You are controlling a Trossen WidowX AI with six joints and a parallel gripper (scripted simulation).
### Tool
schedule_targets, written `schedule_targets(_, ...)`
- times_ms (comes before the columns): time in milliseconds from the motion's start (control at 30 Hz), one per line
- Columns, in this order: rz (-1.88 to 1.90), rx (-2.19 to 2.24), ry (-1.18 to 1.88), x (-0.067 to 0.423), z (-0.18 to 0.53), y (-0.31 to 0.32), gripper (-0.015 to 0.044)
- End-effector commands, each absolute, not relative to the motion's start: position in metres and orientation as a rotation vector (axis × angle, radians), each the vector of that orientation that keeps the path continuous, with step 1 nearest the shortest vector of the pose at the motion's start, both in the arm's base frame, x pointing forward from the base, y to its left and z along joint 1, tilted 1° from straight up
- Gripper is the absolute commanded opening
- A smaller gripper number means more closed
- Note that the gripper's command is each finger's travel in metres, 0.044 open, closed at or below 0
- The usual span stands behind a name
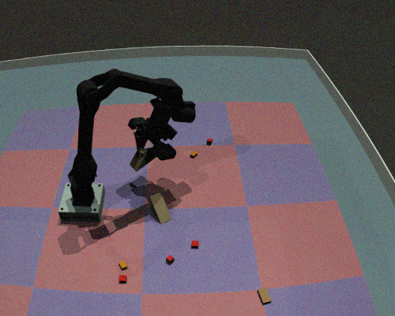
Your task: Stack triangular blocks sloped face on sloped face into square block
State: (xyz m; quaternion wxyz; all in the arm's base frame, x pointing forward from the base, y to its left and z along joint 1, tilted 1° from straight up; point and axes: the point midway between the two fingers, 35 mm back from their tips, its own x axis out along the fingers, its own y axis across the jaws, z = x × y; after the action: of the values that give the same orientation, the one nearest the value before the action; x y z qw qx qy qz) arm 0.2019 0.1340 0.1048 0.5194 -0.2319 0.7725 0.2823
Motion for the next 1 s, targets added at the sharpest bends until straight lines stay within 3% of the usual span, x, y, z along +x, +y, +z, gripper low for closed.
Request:
schedule_targets(0,0.828,-0.636,1.771,0.1995,0.105,0.1333,0.0)
schedule_targets(967,1.546,-1.234,1.046,0.1935,0.1062,0.129,0.0)
